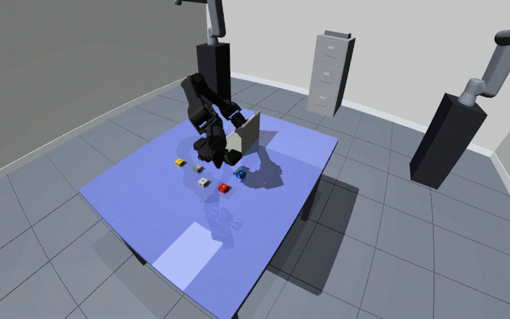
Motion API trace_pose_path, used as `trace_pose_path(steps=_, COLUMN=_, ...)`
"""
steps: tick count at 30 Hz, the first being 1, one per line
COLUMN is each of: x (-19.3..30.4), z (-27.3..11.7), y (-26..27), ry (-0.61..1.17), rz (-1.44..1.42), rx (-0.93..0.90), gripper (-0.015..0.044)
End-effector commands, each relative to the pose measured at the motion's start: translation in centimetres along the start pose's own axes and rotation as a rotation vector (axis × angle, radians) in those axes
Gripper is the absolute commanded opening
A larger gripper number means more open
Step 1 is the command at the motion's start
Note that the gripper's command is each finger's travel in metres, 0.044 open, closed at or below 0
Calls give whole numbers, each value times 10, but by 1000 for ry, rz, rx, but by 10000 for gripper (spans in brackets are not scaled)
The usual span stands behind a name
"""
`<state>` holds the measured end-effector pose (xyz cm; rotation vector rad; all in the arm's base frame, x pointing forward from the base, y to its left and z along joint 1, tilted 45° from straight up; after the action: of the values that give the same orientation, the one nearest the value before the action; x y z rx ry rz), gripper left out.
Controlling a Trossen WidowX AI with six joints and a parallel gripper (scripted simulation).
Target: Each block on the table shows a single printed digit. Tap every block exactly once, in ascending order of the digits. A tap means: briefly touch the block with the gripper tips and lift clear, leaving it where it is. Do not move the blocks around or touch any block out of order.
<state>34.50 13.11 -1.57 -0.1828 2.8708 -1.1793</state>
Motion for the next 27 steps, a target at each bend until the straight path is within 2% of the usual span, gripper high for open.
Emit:
trace_pose_path(steps=1, x=-4, z=37, y=2, ry=4, rz=12, rx=-2, gripper=20)
trace_pose_path(steps=3, x=-2, z=67, y=1, ry=4, rz=13, rx=0, gripper=20)
trace_pose_path(steps=5, x=-1, z=77, y=0, ry=4, rz=13, rx=2, gripper=20)
trace_pose_path(steps=27, x=-1, z=102, y=0, ry=4, rz=13, rx=3, gripper=20)
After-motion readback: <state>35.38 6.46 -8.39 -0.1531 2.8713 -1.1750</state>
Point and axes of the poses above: the point midway between the two fingers, 35 mm back from their tips, its own z axis out along the fingers, its own y axis across the jaws, x = y × z, the point moved 1 cm from there along -z, back along the fingers, and after that the axes turned 8 degrees about -z, right-handed, at the moved point
